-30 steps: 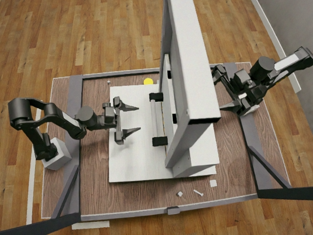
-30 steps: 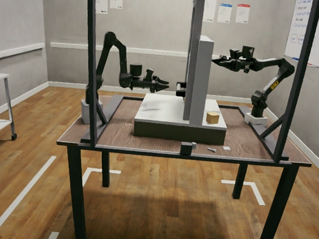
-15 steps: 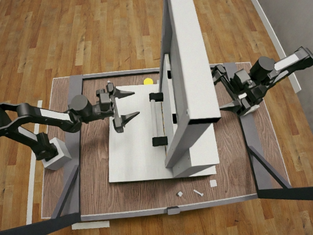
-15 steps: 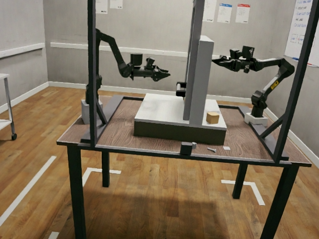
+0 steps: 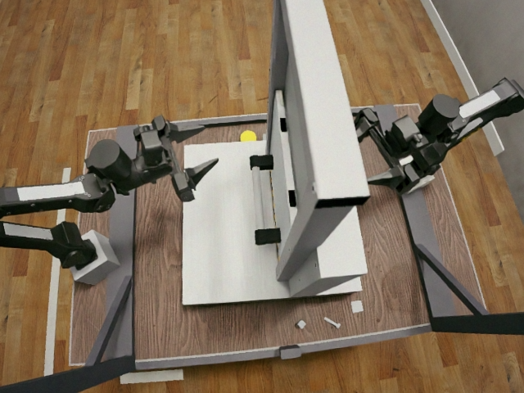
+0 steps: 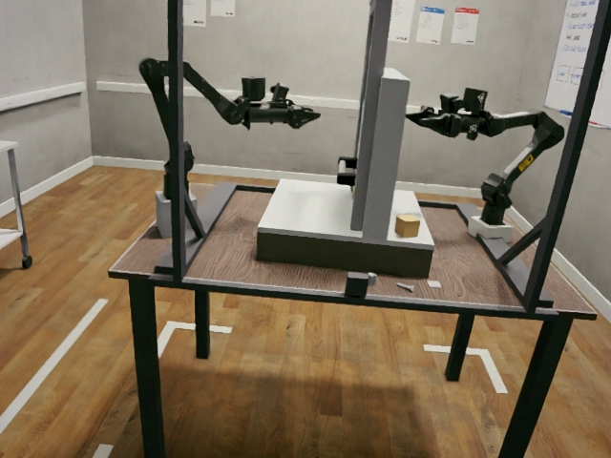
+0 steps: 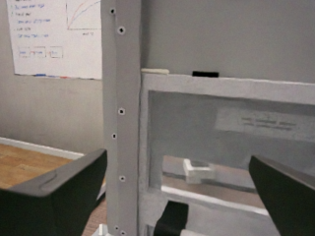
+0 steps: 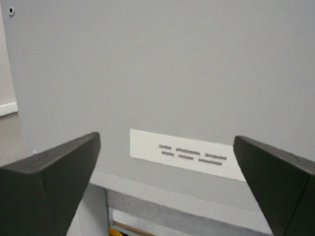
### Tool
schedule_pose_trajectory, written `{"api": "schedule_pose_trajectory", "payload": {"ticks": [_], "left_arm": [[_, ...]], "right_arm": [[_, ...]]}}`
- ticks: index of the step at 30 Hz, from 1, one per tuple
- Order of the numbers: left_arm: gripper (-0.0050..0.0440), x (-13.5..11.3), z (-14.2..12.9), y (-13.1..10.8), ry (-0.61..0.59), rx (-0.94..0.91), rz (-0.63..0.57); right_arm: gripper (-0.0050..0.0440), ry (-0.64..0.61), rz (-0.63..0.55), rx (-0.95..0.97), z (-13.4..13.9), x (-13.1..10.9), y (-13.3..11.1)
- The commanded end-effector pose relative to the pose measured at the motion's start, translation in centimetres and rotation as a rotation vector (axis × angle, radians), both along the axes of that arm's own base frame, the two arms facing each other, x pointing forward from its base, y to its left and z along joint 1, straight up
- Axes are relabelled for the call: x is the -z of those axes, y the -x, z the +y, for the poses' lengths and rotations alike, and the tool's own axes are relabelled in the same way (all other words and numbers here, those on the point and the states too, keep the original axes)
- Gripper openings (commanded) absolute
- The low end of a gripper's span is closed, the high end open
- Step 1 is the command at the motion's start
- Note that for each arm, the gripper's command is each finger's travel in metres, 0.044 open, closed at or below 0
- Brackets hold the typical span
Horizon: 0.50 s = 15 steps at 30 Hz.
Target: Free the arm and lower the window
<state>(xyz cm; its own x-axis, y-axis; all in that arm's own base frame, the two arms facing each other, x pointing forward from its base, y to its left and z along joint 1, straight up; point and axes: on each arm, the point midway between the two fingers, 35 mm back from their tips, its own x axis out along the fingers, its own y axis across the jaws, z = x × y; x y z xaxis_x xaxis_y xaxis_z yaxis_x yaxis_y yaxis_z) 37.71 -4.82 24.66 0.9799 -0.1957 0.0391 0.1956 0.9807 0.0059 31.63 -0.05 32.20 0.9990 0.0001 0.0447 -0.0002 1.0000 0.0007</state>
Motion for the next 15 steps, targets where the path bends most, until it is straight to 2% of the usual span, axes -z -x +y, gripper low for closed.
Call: {"api": "schedule_pose_trajectory", "payload": {"ticks": [1, 5, 15], "left_arm": [[0.04, -4.4, 1.8, 1.3, 0.006, -0.069, -0.035], [0.04, -5.5, 2.4, 2.1, 0.006, -0.094, -0.039], [0.04, -9.9, 5.1, 6.8, 0.014, -0.209, -0.056]], "right_arm": [[0.04, -0.001, -0.03, 0.004, -0.1, -1.3, 0.2], [0.04, -0.001, -0.03, 0.004, -0.1, -1.3, 0.2], [0.04, -0.001, -0.03, 0.004, -0.1, -1.3, 0.2]]}}
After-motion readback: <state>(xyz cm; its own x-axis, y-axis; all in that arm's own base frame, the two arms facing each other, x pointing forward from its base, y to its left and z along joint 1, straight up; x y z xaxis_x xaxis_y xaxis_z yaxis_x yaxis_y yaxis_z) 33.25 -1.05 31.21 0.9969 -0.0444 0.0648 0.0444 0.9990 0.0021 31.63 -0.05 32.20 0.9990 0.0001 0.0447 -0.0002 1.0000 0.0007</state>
